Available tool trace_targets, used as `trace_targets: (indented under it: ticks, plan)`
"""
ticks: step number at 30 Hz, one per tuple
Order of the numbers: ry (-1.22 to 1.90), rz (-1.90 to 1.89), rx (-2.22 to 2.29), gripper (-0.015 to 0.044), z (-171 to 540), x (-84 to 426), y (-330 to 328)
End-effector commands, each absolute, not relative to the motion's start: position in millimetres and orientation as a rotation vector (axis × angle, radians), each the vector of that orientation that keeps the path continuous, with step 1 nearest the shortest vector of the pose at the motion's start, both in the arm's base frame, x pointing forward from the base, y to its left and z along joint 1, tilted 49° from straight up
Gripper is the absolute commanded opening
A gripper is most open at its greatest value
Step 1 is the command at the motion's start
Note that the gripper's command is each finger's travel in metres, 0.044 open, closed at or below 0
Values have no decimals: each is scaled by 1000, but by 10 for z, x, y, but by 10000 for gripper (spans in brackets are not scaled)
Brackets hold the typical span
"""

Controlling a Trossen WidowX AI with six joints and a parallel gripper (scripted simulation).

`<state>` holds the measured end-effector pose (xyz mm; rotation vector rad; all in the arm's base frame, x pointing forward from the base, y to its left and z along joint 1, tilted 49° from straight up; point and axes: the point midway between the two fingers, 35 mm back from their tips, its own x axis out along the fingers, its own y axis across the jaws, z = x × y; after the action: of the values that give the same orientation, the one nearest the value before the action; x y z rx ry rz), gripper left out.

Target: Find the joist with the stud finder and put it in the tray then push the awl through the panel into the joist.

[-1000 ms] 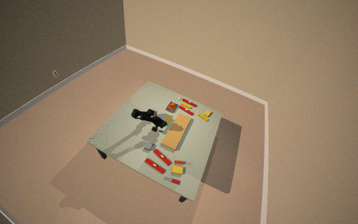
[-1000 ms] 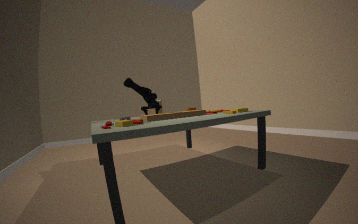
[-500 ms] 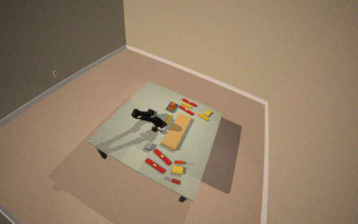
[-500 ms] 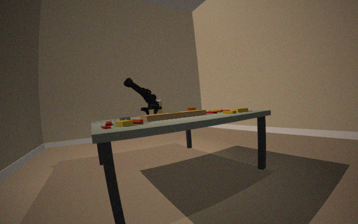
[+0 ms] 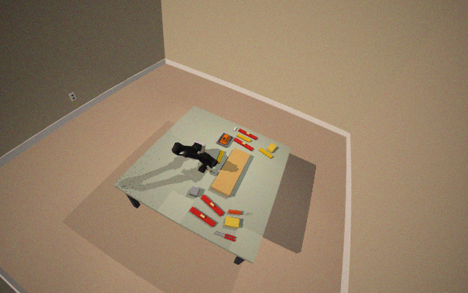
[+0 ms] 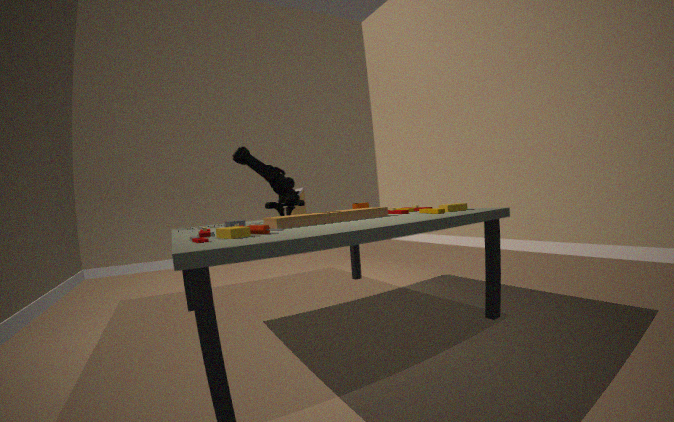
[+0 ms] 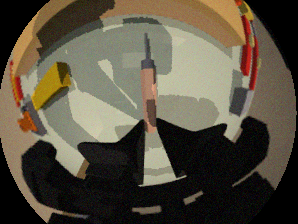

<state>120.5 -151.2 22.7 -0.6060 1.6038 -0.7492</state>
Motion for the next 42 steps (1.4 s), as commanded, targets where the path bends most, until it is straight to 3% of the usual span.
trace_targets:
  ticks: [1,36,42]
  plan:
    - [1601,-741,-599,0,253,1240,-1459]
    - [1606,-749,-603,0,1025,1318,-593]
    - [1584,-807,-336,0,909,1279,-531]
